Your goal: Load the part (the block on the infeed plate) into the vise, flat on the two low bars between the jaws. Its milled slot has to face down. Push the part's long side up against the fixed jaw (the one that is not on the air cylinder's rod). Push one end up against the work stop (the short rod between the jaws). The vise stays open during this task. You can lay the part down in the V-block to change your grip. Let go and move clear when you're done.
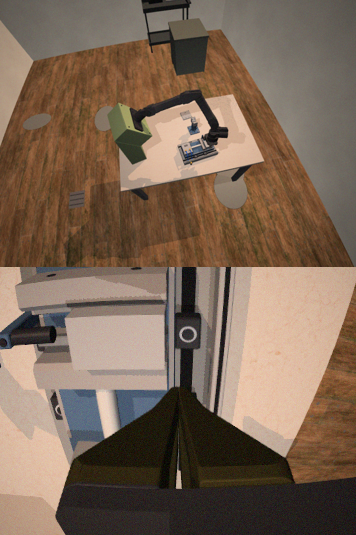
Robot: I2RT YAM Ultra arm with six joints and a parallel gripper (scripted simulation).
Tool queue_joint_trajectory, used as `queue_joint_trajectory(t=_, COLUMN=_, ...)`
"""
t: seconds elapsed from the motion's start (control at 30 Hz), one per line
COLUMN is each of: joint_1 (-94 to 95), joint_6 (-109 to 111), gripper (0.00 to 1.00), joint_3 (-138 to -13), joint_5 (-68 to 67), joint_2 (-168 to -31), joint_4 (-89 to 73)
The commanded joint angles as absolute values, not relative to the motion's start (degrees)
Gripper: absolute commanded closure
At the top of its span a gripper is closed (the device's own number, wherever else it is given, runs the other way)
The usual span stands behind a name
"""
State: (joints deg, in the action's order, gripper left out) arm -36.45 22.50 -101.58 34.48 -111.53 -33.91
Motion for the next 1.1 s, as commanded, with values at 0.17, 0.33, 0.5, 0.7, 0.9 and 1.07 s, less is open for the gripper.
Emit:
queue_joint_trajectory(t=0.17, joint_1=-37.8, joint_6=22.1, gripper=1.0, joint_3=-103.3, joint_5=34.8, joint_2=-111.2, joint_4=-34.9)
queue_joint_trajectory(t=0.33, joint_1=-37.8, joint_6=22.1, gripper=1.0, joint_3=-103.3, joint_5=34.8, joint_2=-111.2, joint_4=-34.9)
queue_joint_trajectory(t=0.5, joint_1=-37.8, joint_6=22.1, gripper=1.0, joint_3=-103.3, joint_5=34.8, joint_2=-111.2, joint_4=-34.9)
queue_joint_trajectory(t=0.7, joint_1=-37.8, joint_6=22.1, gripper=1.0, joint_3=-103.3, joint_5=34.8, joint_2=-111.2, joint_4=-34.9)
queue_joint_trajectory(t=0.9, joint_1=-37.8, joint_6=22.0, gripper=1.0, joint_3=-103.3, joint_5=34.8, joint_2=-111.4, joint_4=-34.8)
queue_joint_trajectory(t=1.07, joint_1=-37.6, joint_6=21.8, gripper=1.0, joint_3=-103.3, joint_5=34.5, joint_2=-112.3, joint_4=-34.2)
